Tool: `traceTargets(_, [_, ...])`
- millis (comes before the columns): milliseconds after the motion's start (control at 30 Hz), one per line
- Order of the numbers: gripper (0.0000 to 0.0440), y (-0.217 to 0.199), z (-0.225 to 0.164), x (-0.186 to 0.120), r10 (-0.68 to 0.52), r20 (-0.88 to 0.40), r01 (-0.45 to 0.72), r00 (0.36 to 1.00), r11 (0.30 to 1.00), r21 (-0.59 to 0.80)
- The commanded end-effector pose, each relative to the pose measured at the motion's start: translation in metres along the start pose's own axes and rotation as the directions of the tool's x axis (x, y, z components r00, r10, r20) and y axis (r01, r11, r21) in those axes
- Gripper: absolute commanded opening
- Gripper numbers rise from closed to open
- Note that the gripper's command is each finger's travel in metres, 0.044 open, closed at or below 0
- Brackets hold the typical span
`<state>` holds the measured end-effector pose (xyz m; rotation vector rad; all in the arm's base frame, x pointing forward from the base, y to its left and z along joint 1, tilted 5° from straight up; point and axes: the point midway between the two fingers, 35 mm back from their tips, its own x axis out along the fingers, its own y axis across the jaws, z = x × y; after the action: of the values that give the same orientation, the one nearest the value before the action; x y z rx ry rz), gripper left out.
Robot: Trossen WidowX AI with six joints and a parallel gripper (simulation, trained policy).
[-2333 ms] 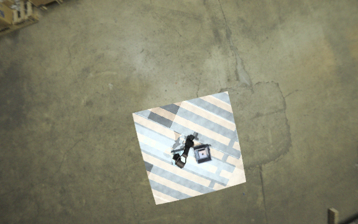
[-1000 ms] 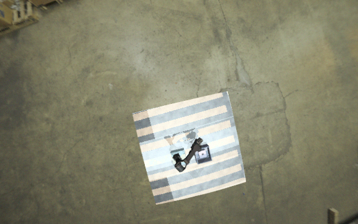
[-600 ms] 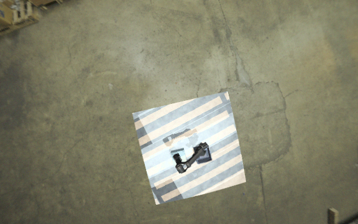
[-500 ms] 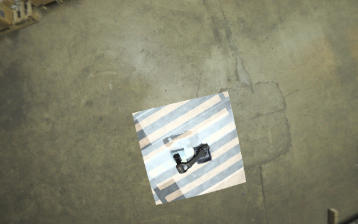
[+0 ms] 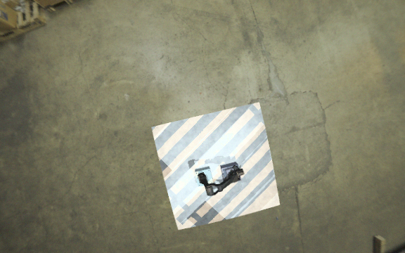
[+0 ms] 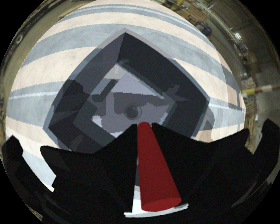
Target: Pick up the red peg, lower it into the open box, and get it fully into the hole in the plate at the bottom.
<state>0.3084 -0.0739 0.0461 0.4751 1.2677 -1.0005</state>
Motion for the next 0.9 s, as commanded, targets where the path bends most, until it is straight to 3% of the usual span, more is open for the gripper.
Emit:
traceTargets(0, [0.0, 0.003, 0.008, 0.012, 0.027, -0.019, -0.027, 0.999, 0.999, -0.021])
traceTargets(167, [0.001, 0.006, 0.009, 0.03, 0.052, -0.052, -0.055, 0.997, 0.996, -0.063])
traceTargets(367, [0.0142, 0.009, 0.006, 0.05, 0.065, -0.103, -0.076, 0.993, 0.991, -0.107])
traceTargets(533, [0.0166, 0.013, 0.017, 0.055, 0.085, -0.11, -0.1, 0.99, 0.985, -0.142])
traceTargets(867, [0.0377, 0.037, 0.043, 0.048, 0.146, -0.151, -0.164, 0.978, 0.979, -0.118])
